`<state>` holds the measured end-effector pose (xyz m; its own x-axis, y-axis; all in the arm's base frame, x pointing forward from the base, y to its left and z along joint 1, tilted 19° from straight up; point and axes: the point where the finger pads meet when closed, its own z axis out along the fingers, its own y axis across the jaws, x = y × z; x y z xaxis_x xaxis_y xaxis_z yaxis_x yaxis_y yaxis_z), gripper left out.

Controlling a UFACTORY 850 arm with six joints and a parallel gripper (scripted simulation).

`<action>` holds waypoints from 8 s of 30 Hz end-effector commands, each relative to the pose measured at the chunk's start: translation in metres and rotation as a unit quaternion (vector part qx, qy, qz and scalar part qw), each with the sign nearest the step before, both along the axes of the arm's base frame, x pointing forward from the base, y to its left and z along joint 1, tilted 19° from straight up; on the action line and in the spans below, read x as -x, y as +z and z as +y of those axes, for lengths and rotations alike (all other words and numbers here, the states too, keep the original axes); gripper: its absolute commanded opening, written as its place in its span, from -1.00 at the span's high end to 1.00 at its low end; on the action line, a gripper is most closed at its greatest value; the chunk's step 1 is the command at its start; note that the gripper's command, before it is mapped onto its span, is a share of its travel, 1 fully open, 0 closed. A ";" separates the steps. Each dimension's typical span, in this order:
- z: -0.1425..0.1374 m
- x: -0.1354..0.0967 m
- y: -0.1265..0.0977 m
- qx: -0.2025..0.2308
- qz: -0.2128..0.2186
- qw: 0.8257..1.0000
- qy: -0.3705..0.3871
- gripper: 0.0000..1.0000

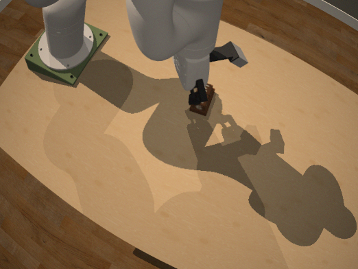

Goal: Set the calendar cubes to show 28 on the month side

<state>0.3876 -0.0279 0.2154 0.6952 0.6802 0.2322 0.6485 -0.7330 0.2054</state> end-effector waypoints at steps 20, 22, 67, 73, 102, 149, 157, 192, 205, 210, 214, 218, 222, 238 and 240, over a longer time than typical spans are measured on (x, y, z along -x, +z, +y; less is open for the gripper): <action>0.038 -0.018 0.004 0.105 -0.009 0.942 0.319 -1.00; 0.041 -0.019 0.004 0.111 -0.010 0.935 0.338 -1.00; 0.053 -0.024 0.006 0.139 -0.014 0.897 0.419 0.01; 0.053 -0.024 0.005 0.139 -0.014 0.897 0.420 0.01; 0.051 -0.034 -0.025 0.138 -0.014 0.897 0.420 0.01; 0.051 -0.041 -0.044 0.138 -0.014 0.897 0.420 0.01; 0.051 -0.041 -0.044 0.138 -0.014 0.897 0.420 0.01; 0.051 -0.042 -0.043 0.138 -0.014 0.897 0.420 0.01; 0.051 -0.042 -0.043 0.138 -0.014 0.897 0.420 0.01; 0.051 -0.042 -0.043 0.138 -0.014 0.897 0.420 0.01; 0.051 -0.042 -0.043 0.138 -0.014 0.897 0.420 0.01; 0.051 -0.042 -0.043 0.138 -0.014 0.897 0.420 0.01; 0.051 -0.042 -0.044 0.138 -0.014 0.897 0.420 0.01; 0.050 -0.049 -0.064 0.137 -0.014 0.897 0.420 0.01; 0.050 -0.050 -0.066 0.137 -0.014 0.897 0.420 0.01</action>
